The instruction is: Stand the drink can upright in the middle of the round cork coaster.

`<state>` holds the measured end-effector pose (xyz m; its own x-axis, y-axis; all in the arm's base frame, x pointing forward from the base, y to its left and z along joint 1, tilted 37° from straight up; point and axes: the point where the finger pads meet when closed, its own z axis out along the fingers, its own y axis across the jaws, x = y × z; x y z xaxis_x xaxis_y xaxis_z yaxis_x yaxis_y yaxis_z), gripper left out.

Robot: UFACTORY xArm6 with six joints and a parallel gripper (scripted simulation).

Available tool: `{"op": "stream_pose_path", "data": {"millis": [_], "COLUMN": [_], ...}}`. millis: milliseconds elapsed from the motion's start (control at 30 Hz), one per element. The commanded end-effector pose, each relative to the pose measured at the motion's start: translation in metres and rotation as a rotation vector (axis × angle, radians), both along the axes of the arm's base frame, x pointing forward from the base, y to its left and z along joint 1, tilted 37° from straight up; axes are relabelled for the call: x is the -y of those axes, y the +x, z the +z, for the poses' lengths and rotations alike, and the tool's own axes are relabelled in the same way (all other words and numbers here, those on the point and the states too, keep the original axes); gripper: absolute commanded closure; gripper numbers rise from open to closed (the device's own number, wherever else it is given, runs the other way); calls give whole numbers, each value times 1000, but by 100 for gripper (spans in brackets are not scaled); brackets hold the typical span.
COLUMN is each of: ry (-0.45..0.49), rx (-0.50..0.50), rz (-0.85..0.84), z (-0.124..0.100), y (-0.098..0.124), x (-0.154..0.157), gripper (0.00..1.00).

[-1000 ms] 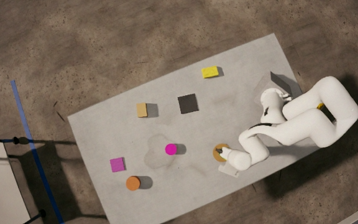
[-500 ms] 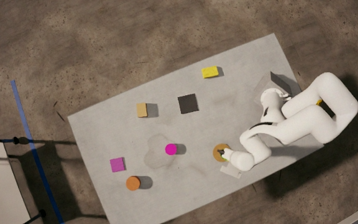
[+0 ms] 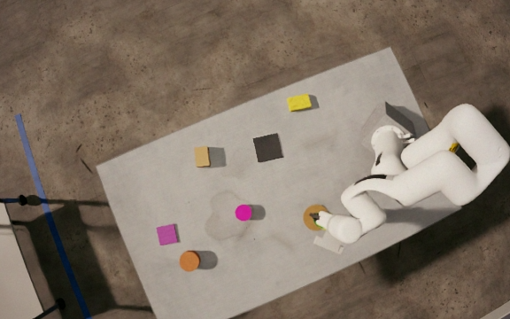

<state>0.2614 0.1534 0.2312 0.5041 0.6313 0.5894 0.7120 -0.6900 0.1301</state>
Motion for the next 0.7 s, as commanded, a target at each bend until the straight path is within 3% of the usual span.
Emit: {"op": "stream_pose_path", "data": {"millis": [0,200,667], "ry": [1,4,0], "rx": [1,0,1], "rz": [-1,2,-1], "z": [-20,-45,-61], "y": [13,29,38], "x": [-11,-25,-30], "gripper": [100,100,100]}}
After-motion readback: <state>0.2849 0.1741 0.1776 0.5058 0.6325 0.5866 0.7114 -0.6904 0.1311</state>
